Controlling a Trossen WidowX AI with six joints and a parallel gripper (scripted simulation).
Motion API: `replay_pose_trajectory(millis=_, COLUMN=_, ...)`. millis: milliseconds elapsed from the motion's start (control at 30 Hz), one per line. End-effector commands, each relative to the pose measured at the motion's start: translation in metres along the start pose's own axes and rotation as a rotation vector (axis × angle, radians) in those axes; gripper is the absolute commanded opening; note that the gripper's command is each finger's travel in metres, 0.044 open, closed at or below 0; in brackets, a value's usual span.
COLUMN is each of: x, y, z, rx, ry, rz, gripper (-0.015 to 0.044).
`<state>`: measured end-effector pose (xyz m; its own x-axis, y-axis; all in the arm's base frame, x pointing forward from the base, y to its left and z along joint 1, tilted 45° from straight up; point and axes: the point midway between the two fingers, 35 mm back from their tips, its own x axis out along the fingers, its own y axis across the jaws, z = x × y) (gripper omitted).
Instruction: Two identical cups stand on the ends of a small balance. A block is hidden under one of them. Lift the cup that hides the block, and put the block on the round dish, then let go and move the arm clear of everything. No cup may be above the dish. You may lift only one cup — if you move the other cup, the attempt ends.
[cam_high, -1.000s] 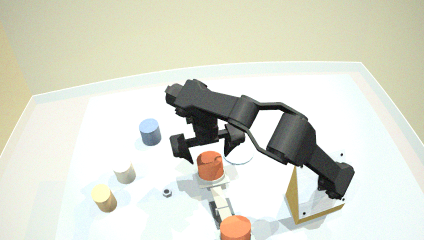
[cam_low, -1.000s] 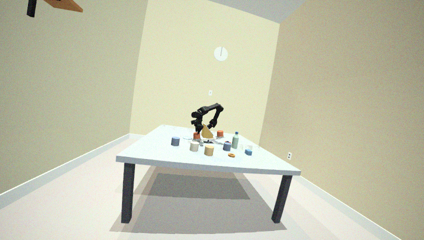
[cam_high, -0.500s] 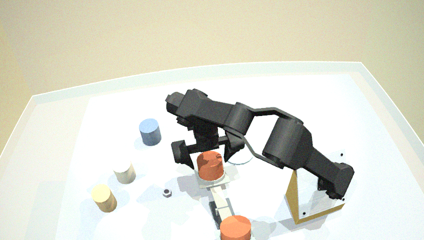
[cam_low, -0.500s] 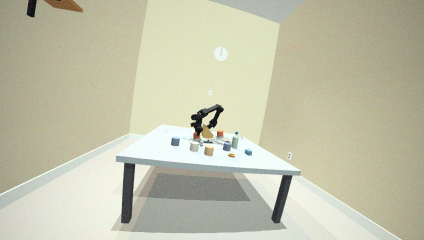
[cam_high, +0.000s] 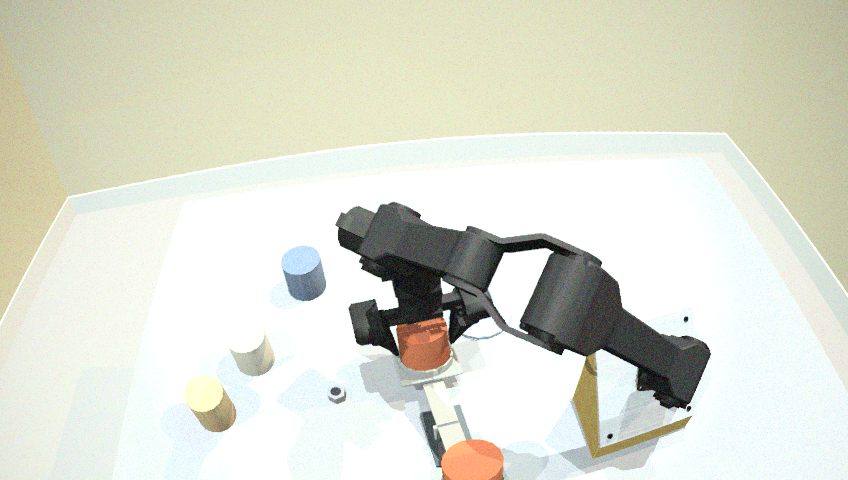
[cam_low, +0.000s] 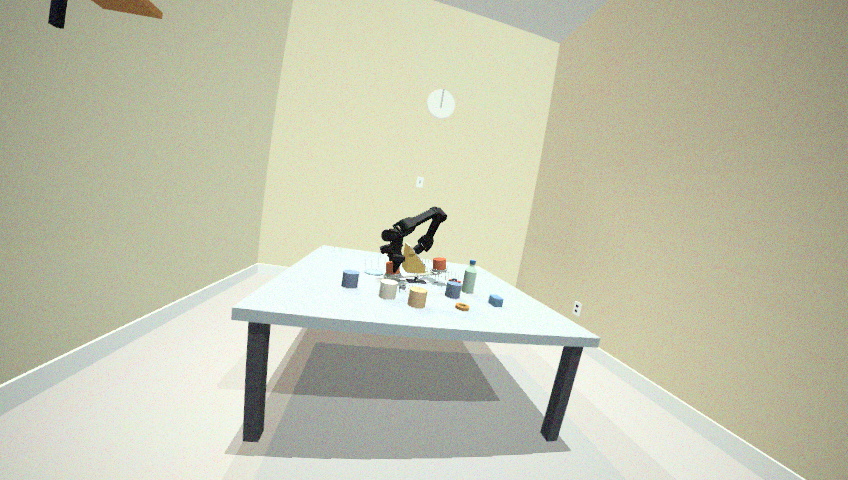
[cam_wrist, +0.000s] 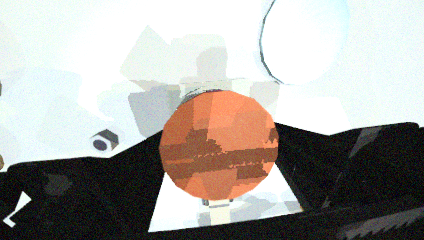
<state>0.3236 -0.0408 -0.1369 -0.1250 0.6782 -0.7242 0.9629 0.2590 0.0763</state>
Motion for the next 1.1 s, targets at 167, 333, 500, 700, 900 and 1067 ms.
replay_pose_trajectory(millis=167, x=0.002, y=0.0, z=-0.001, rx=0.004, ry=0.006, rz=0.003, gripper=0.0308)
replay_pose_trajectory(millis=333, x=0.0, y=0.0, z=0.0, rx=0.004, ry=0.005, rz=0.003, gripper=0.0177)
replay_pose_trajectory(millis=500, x=-0.006, y=0.001, z=0.001, rx=0.004, ry=0.004, rz=0.003, gripper=0.0045)
replay_pose_trajectory(millis=700, x=-0.013, y=0.002, z=0.002, rx=0.004, ry=0.003, rz=0.003, gripper=0.0)
replay_pose_trajectory(millis=900, x=-0.021, y=0.003, z=0.002, rx=0.005, ry=0.003, rz=0.003, gripper=0.0)
replay_pose_trajectory(millis=1067, x=-0.027, y=0.004, z=0.003, rx=0.005, ry=0.002, rz=0.003, gripper=0.0)
